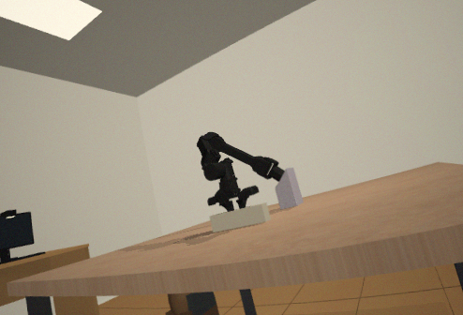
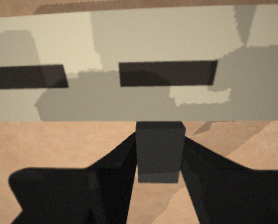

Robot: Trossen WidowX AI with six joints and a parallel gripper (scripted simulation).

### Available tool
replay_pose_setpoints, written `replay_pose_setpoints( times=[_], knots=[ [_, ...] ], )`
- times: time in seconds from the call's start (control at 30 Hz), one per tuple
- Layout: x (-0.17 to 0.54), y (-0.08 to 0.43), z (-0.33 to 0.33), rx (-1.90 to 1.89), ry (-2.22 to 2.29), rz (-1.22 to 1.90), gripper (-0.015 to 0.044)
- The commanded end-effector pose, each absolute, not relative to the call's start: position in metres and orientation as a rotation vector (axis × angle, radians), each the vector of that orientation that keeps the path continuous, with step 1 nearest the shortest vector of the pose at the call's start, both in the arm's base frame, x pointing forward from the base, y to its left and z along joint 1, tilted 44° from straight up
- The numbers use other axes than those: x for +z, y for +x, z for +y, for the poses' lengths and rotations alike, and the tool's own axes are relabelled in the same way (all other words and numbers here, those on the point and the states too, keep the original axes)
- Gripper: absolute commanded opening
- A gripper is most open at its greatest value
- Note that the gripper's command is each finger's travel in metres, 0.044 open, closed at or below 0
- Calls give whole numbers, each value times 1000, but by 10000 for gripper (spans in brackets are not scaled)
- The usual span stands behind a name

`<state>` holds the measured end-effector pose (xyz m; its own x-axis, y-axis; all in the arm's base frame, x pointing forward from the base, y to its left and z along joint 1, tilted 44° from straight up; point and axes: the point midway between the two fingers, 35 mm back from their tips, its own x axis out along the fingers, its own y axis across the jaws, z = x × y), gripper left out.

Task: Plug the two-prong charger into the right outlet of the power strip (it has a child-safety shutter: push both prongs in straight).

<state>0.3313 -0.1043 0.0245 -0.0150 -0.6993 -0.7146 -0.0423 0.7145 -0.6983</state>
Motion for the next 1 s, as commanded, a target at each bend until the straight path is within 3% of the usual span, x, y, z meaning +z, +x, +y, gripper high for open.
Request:
replay_pose_setpoints(
  times=[0.0,0.97],
  knots=[
    [25,334,-103,-581,-627,1510,0],
    [26,341,-103,-581,-626,1509,0]
  ],
)
